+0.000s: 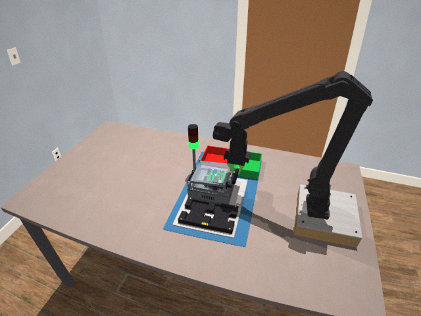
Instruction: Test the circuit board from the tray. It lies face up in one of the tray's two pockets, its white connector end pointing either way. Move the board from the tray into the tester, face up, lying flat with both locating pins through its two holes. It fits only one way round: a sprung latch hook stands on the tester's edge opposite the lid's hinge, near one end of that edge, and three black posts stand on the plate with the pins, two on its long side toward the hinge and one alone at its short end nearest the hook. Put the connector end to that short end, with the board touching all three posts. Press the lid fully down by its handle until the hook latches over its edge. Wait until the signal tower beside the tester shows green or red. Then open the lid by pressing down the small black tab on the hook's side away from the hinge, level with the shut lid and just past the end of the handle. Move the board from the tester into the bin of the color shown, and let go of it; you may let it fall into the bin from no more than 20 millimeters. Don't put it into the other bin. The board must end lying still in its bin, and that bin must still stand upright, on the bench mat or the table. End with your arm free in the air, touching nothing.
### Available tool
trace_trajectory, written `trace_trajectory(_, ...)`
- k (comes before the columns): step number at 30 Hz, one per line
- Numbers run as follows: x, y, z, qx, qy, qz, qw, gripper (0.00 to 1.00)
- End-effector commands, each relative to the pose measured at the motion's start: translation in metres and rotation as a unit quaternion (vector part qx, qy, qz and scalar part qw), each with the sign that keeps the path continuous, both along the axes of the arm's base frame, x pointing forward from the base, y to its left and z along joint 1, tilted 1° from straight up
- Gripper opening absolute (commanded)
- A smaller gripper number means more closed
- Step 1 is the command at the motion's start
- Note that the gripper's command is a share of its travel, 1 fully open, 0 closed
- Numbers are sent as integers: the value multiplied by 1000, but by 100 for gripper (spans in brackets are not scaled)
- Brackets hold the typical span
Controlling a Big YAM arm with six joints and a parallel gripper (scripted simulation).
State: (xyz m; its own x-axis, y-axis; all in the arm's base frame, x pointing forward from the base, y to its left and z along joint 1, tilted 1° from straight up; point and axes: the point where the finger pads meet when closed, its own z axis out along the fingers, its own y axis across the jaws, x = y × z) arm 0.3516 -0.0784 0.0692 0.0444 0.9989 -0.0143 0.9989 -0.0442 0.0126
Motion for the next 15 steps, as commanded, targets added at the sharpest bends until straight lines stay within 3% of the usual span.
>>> trace_trajectory(1,5,1,2,-2,-11,6,1000,26)
trace_trajectory(15,4,1,-22,-1,-4,6,1000,26)
